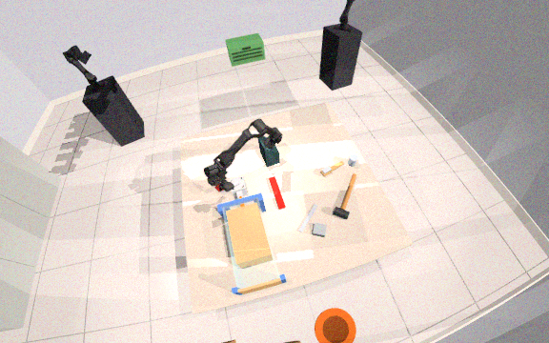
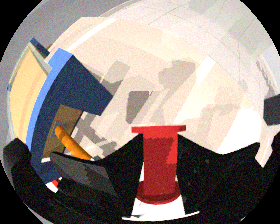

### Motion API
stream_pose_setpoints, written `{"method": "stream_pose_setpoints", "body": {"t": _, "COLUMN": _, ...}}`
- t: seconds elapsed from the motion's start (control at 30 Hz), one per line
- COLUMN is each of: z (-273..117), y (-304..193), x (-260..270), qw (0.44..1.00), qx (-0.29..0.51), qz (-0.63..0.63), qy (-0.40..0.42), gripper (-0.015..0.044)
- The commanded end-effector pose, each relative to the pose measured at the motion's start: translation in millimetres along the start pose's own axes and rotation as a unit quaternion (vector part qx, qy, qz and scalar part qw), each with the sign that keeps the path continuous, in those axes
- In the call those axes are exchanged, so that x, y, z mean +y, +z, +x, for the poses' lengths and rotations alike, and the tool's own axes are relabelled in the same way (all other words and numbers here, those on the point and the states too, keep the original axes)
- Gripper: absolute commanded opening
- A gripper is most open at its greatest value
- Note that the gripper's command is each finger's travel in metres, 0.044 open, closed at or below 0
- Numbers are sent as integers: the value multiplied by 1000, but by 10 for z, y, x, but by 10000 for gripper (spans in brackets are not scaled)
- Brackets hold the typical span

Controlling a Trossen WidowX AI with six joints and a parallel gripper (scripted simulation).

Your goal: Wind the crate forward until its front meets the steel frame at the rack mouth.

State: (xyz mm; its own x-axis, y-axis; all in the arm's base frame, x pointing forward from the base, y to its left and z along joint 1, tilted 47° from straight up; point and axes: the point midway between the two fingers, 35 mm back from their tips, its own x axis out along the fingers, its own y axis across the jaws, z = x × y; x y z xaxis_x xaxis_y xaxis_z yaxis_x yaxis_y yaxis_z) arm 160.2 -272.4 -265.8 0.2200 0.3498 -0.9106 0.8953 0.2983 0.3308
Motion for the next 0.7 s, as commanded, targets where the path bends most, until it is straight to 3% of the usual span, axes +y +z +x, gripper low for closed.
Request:
{"method": "stream_pose_setpoints", "body": {"t": 0.0, "z": -5, "y": 3, "x": 201, "qw": 1000, "qx": 4, "qz": -4, "qy": 21, "gripper": 0}}
{"method": "stream_pose_setpoints", "body": {"t": 0.67, "z": -16, "y": -7, "x": 522, "qw": 1000, "qx": 5, "qz": -4, "qy": 23, "gripper": 0}}
